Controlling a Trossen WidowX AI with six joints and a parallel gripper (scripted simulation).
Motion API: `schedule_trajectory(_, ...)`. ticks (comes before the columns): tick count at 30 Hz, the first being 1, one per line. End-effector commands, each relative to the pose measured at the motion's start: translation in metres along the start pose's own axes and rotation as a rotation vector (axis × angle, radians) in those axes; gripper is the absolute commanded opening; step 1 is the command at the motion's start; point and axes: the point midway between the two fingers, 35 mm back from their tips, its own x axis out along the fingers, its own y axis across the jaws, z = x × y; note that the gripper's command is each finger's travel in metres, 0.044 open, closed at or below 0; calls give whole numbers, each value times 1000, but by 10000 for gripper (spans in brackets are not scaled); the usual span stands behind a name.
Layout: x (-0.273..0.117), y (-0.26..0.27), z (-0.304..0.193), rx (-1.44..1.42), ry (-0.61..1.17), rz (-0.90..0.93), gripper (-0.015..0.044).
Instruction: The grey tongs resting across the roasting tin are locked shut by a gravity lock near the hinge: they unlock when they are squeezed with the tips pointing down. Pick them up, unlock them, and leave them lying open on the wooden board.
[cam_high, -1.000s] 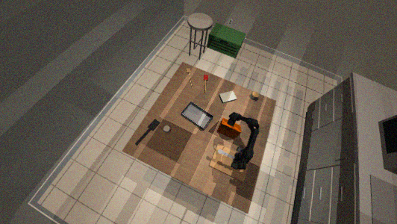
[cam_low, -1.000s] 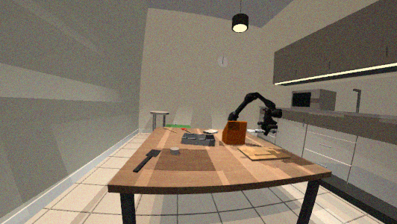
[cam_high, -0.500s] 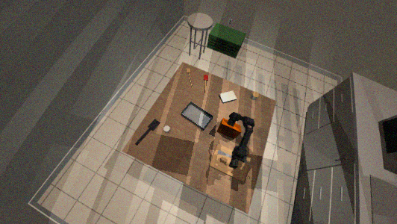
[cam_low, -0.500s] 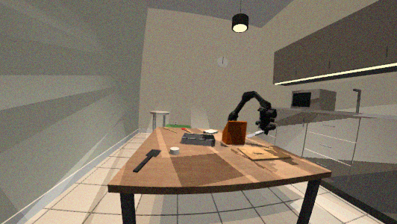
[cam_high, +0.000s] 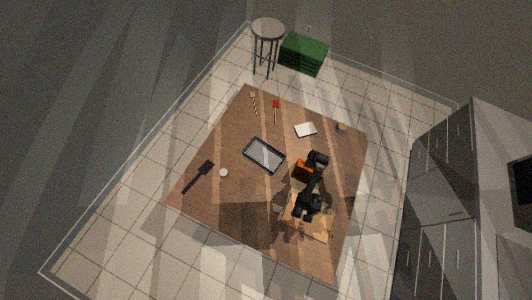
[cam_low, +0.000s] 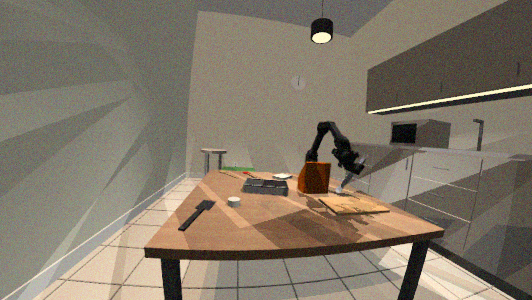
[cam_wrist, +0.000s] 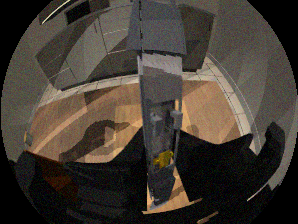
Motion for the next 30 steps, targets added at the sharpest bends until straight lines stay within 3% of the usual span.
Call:
schedule_trajectory(1, -11, 0, 2, -11, -158, -26, -150)
schedule_trajectory(6, -24, -1, 6, -26, -299, -64, -150)
schedule_trajectory(30, -24, -1, 6, -26, -299, -64, -150)
